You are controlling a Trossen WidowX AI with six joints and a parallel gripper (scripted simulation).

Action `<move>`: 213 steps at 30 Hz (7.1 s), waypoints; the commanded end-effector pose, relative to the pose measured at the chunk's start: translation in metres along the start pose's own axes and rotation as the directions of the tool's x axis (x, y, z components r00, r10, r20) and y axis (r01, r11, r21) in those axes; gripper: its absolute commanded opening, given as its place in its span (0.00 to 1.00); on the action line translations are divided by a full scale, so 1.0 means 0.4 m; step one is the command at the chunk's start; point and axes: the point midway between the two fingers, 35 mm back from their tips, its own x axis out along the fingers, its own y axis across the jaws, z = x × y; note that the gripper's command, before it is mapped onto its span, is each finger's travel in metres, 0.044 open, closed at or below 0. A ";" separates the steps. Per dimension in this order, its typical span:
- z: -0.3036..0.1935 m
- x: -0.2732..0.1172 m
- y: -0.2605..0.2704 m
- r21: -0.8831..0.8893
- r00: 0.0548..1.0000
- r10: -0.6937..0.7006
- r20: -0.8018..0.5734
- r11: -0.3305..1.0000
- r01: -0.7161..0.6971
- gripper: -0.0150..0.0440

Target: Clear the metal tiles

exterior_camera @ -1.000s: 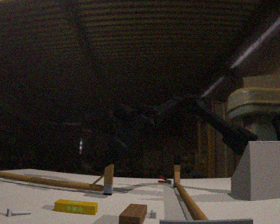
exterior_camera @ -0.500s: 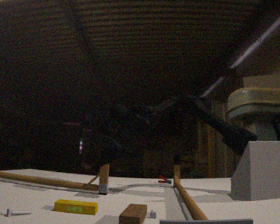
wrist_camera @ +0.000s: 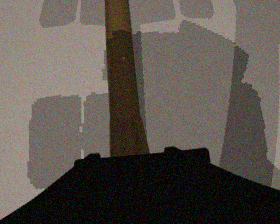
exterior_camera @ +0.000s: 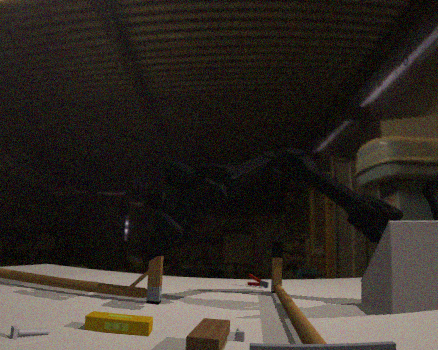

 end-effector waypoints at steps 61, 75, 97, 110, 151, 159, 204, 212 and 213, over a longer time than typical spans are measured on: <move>0.004 -0.011 -0.002 0.000 1.000 0.001 0.009 1.000 -0.001 0.25; -0.016 -0.033 -0.004 0.000 1.000 0.002 0.010 1.000 -0.002 0.25; -0.051 -0.068 -0.008 -0.001 1.000 0.002 0.011 1.000 -0.002 0.25; -0.073 -0.088 -0.011 -0.001 1.000 0.003 0.011 1.000 -0.003 0.25; -0.147 -0.149 -0.016 -0.002 1.000 0.004 0.013 1.000 -0.004 0.25; -0.162 -0.160 -0.017 -0.003 1.000 0.004 0.014 1.000 -0.004 0.25; -0.255 -0.221 -0.017 -0.004 1.000 0.006 0.016 1.000 -0.006 0.25; -0.272 -0.231 -0.017 -0.004 1.000 0.006 0.016 1.000 -0.006 0.25; -0.274 -0.233 -0.017 -0.004 1.000 0.006 0.016 1.000 -0.006 0.25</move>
